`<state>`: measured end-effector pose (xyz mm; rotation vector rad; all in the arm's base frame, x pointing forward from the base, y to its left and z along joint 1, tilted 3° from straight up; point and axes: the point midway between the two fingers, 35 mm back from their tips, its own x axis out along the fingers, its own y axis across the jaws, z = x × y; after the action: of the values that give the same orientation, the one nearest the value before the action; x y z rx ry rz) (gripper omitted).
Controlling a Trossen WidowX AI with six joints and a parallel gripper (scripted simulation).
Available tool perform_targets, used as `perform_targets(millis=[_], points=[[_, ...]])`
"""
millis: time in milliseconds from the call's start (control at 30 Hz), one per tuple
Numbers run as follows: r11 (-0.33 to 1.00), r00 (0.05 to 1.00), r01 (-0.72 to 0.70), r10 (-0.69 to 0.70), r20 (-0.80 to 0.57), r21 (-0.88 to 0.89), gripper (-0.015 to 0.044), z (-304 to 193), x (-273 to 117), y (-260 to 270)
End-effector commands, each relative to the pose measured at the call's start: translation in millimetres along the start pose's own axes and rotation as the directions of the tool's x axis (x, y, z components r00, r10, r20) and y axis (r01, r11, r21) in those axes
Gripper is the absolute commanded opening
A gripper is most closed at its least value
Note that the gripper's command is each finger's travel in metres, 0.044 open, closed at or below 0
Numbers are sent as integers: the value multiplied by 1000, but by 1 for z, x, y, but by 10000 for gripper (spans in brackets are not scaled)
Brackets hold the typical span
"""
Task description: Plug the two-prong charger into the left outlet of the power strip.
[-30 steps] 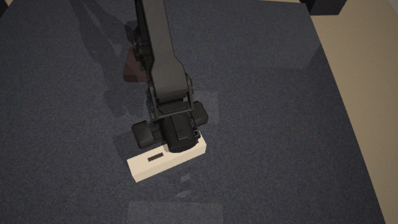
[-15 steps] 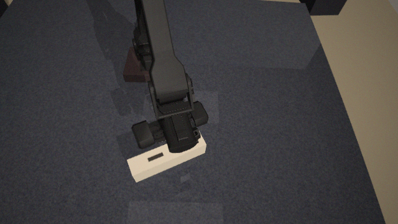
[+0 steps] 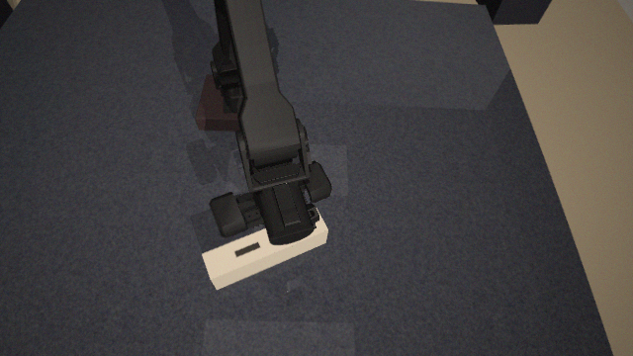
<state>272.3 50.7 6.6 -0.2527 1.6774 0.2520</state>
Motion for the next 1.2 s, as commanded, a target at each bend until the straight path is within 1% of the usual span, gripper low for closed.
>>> perform_targets(millis=[0, 1167], points=[[1000, 1000, 2, -2, 25, 1, 0, 11, -2, 0], [1000, 1000, 2, -2, 26, 1, 0, 19, -2, 0]])
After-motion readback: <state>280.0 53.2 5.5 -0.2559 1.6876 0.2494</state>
